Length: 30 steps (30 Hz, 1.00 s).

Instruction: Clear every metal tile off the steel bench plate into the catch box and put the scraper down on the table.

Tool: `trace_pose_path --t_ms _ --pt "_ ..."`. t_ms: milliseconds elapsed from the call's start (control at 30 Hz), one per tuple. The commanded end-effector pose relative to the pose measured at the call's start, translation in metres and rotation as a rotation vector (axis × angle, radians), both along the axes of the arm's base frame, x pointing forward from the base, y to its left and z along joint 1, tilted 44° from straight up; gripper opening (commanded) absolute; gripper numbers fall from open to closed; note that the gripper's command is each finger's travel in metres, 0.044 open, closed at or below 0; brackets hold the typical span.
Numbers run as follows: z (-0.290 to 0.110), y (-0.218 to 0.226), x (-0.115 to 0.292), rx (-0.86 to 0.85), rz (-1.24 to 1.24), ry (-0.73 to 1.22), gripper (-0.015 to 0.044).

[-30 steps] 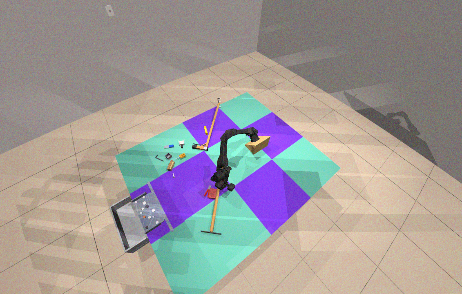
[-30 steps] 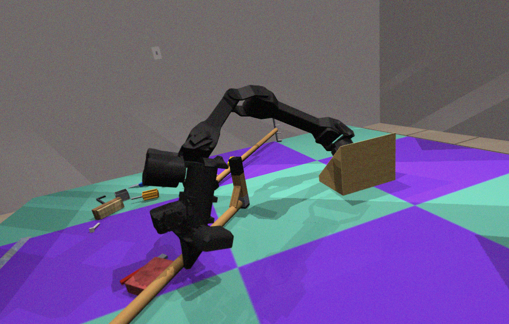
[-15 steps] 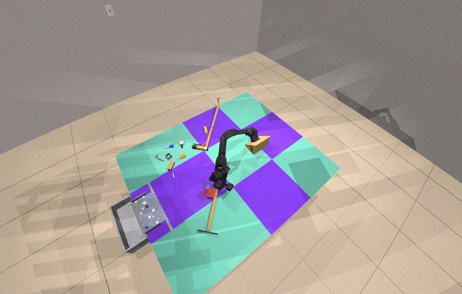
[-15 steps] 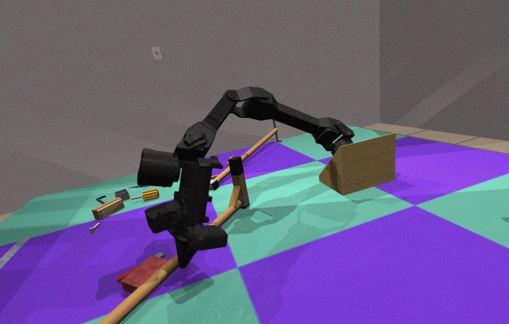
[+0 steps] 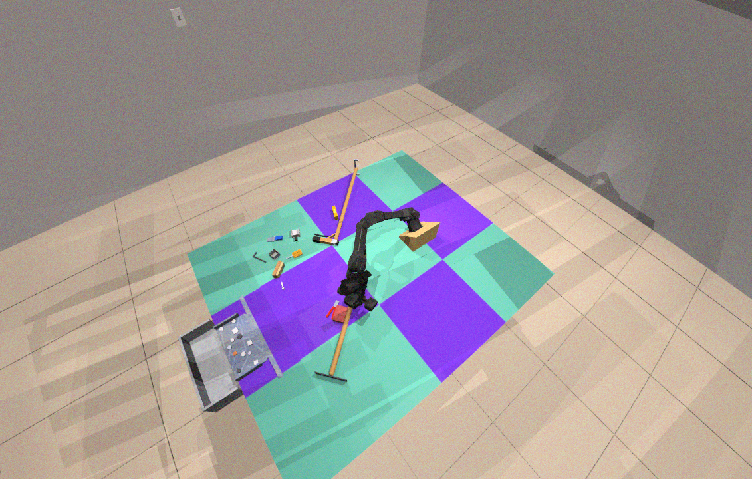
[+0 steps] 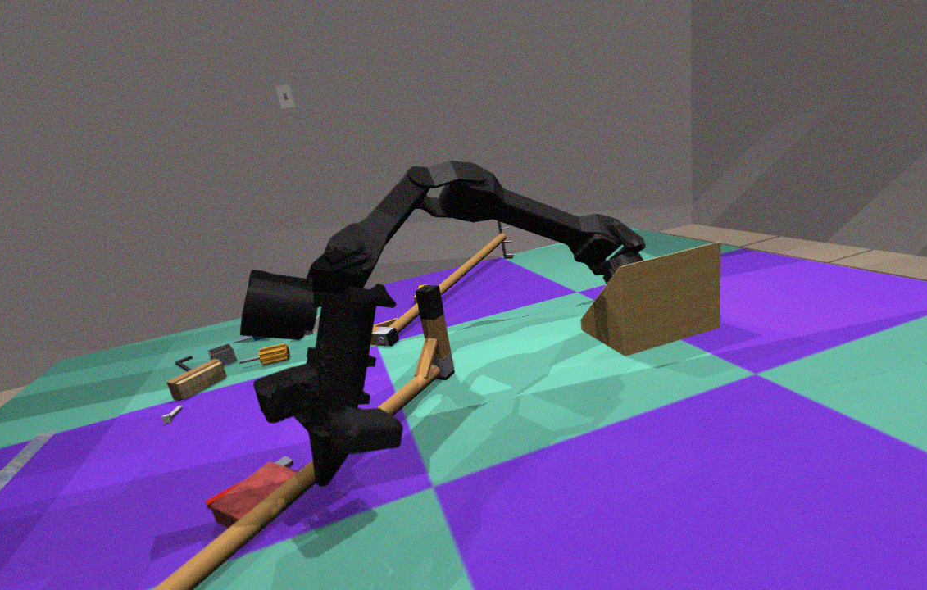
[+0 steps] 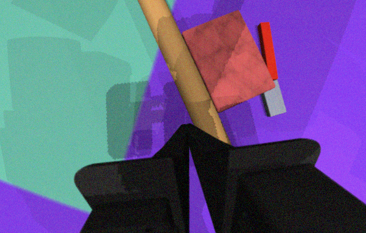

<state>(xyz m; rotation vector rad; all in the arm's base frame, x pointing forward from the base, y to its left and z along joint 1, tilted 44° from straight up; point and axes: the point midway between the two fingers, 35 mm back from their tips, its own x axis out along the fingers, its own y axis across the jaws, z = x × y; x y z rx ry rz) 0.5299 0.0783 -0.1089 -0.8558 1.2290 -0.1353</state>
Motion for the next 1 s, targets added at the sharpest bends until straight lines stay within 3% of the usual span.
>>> trace_pose_path --t_ms 0,967 --pt "0.003 -0.006 0.004 -0.004 -0.004 -0.003 0.0" --pt "0.017 -0.024 0.021 -0.007 -0.004 -0.004 0.0"
